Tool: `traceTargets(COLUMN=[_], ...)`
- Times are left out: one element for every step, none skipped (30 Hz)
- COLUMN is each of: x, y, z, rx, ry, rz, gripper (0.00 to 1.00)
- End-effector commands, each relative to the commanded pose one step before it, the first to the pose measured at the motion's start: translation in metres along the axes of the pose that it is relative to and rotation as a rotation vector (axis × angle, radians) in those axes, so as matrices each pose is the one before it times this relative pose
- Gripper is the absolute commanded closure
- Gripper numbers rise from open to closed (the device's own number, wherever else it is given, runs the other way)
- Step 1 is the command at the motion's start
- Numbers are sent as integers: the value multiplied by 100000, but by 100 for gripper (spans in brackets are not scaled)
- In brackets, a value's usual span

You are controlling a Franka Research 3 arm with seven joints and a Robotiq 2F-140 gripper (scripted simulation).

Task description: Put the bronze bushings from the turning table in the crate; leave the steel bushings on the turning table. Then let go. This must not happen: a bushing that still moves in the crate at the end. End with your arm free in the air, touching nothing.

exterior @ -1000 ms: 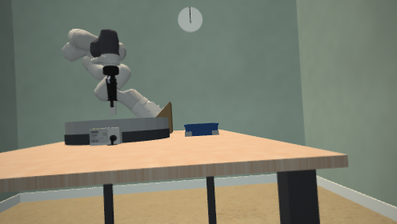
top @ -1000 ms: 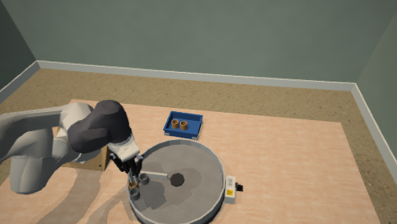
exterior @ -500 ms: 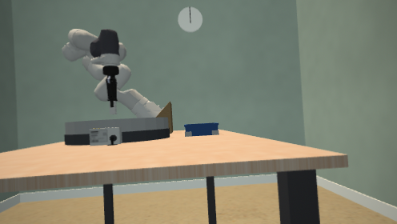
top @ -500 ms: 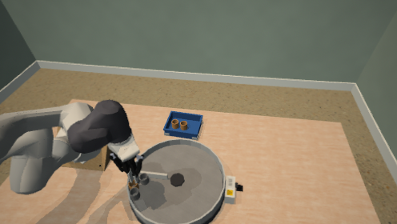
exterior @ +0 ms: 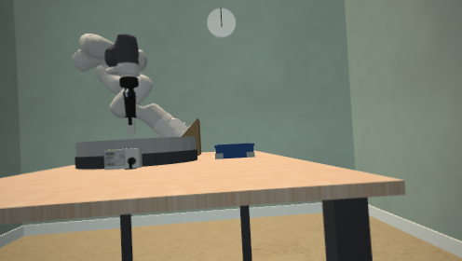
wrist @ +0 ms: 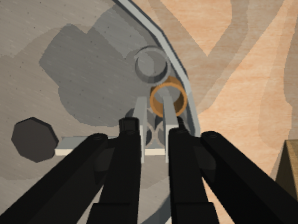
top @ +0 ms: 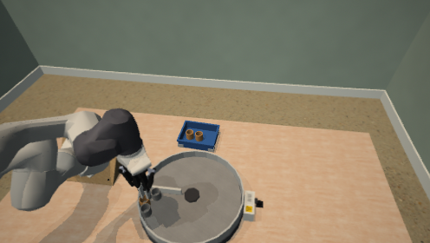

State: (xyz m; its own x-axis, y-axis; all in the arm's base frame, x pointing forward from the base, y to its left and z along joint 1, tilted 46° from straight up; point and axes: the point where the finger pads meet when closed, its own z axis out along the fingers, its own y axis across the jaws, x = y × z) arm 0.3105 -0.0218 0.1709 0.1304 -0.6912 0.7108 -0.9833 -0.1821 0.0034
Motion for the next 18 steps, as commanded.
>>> traceTargets(x=[196, 4, 6, 9, 9, 8, 7, 2, 0, 0, 0, 0, 0, 0, 0, 0, 0, 0], y=[81, 0, 4, 4, 4, 4, 1, 2, 0, 0, 1, 0, 0, 0, 0, 0, 0, 0], z=[129, 169, 345, 464, 491, 427, 294, 142, 0, 0, 25, 0, 0, 0, 0, 0, 0, 0], rx=[-242, 0, 0, 0, 0, 0, 0, 0, 0, 0, 0, 0, 0, 0, 0, 0, 0, 0], ry=[421, 2, -1, 0, 0, -1, 3, -3, 0, 0, -1, 0, 0, 0, 0, 0, 0, 0], rz=[-386, 1, -1, 0, 0, -1, 2, -1, 0, 0, 0, 0, 0, 0, 0, 0, 0, 0], gripper=[90, 90, 90, 90, 90, 90, 90, 90, 90, 90, 90, 90, 90, 90, 90, 90, 90, 90])
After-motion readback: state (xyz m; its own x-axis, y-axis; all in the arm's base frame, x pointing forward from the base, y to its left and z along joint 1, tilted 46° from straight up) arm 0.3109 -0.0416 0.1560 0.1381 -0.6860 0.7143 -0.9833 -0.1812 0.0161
